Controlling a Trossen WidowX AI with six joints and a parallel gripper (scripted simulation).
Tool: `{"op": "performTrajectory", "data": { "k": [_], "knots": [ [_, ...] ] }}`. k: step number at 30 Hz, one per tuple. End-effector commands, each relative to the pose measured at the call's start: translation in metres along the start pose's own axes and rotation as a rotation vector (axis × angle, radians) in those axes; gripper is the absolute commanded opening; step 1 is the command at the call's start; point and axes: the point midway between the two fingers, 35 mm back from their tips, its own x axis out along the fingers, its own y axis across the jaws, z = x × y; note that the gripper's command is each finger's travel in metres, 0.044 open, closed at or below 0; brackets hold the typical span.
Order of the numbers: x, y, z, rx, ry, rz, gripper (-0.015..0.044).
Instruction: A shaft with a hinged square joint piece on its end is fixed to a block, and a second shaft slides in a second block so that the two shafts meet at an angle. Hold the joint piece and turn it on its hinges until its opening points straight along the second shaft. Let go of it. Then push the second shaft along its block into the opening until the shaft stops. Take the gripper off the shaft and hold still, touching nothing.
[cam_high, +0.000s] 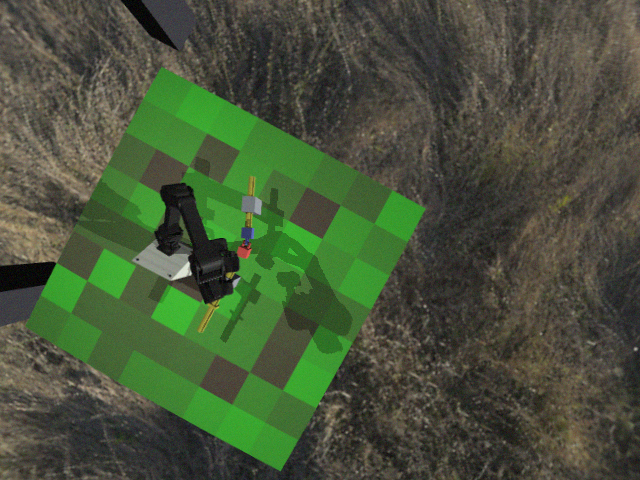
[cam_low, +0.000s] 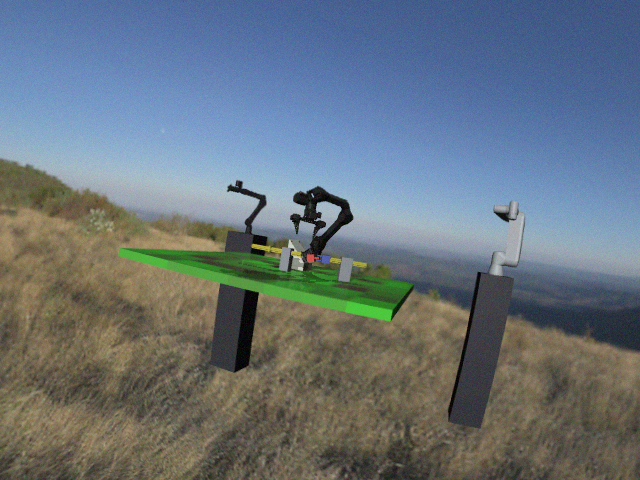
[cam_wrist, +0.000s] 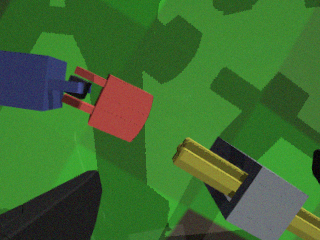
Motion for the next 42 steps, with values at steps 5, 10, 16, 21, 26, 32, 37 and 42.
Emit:
{"op": "performTrajectory", "data": {
  "k": [5,10,16,21,26,32,37,42],
  "knots": [
    [0.014,-0.021,-0.017,0.174,0.076,0.050,0.0440],
    [0.014,-0.022,-0.017,0.179,0.076,0.050,0.0440],
    [0.018,-0.022,-0.017,0.340,0.084,0.054,0.0440],
    [0.022,-0.022,-0.018,0.491,0.092,0.056,0.0440],
    [0.025,-0.022,-0.018,0.642,0.101,0.058,0.0440],
    [0.029,-0.022,-0.018,0.823,0.113,0.059,0.0440],
    [0.032,-0.023,-0.019,0.974,0.125,0.058,0.0440],
    [0.036,-0.023,-0.019,1.125,0.137,0.057,0.0440]
  ]
}}
